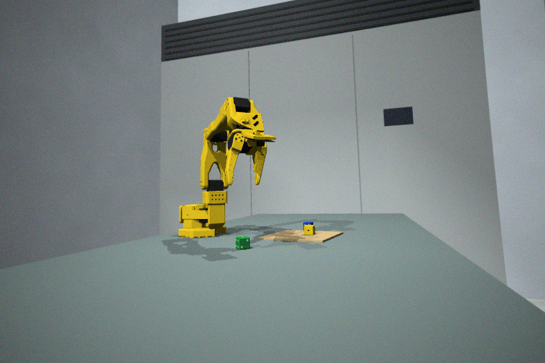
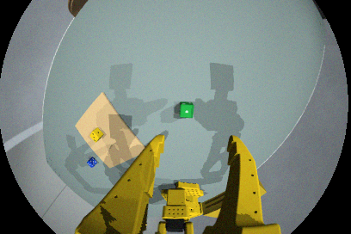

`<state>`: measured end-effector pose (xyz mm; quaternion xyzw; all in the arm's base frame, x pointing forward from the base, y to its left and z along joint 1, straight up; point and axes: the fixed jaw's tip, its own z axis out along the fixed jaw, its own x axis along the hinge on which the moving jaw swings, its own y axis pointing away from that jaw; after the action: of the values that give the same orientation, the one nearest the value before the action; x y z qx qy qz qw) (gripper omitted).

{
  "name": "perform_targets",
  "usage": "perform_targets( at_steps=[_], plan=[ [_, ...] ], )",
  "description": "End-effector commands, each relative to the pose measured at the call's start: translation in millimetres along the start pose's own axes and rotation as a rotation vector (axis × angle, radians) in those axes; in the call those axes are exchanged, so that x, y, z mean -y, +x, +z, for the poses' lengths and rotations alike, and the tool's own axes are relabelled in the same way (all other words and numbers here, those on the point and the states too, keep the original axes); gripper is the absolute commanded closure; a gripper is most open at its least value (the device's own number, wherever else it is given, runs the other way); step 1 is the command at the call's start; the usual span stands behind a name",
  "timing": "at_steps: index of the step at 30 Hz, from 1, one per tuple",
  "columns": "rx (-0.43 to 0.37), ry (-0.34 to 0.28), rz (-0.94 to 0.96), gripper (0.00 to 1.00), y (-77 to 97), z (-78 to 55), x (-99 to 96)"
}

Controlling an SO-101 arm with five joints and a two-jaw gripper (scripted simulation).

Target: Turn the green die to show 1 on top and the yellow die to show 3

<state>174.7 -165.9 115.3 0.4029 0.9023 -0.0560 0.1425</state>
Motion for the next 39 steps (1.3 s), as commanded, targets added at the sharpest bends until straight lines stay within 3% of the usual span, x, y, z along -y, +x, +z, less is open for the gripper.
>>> perform_targets(
  at_steps=[1,2,8,13,39],
  plan=[
    [-0.038,-0.002,-0.001,0.72,0.2,8.3,-2.6],
    [-0.038,-0.002,-0.001,0.72,0.2,8.3,-2.6],
    [-0.206,0.008,-0.001,0.72,15.6,40.7,-1.9],
    [-0.278,0.012,-0.002,0.72,23.8,53.6,-1.4],
    [-0.267,0.014,0.016,0.72,20.9,49.2,-1.6]
  ],
)
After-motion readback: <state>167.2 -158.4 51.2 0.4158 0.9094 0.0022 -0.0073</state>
